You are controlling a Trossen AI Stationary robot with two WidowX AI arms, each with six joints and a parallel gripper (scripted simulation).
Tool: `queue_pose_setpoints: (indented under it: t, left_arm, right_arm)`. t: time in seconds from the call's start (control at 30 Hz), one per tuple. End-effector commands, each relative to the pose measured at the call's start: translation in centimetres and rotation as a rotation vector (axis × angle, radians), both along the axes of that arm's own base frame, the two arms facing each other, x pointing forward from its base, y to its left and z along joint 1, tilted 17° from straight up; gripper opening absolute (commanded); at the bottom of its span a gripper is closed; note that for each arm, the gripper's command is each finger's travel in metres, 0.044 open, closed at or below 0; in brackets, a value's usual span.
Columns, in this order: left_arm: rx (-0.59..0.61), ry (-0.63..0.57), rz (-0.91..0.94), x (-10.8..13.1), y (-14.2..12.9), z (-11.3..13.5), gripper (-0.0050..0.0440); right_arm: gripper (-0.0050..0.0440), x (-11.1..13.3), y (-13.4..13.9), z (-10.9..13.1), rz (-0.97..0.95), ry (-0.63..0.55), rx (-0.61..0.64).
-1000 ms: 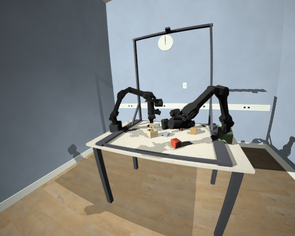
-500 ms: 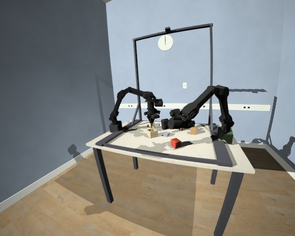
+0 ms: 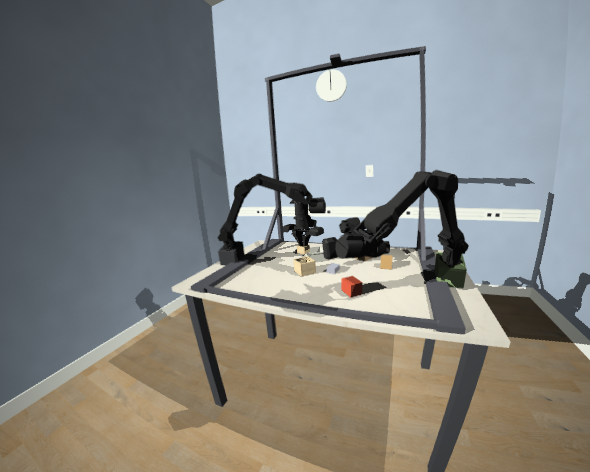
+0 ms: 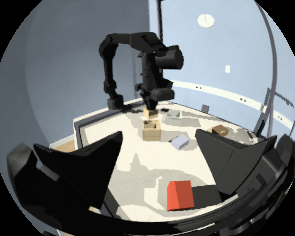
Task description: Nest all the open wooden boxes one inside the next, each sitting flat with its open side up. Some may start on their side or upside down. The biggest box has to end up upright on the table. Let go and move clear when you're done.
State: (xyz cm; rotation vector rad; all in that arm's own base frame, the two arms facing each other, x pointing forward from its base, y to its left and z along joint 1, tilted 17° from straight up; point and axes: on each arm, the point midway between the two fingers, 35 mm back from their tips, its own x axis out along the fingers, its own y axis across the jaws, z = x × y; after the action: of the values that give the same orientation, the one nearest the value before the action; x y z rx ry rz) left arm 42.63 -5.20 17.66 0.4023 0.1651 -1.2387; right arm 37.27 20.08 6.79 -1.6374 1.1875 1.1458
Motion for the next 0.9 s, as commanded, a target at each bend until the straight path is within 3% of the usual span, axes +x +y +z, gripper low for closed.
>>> queue_pose_setpoints:
  t: [0.0, 0.87]
  left_arm:
    - [0.006, -0.027, -0.002, 0.13, 0.01, 0.91, 0.04]
    - [0.006, -0.027, -0.002, 0.13, 0.01, 0.91, 0.04]
  right_arm:
    - [0.0153, 0.2, 0.29, 0.84, 0.14, 0.012, -0.011]
    - [0.0153, 0.19, 0.29, 0.85, 0.935, 0.214, -0.147]
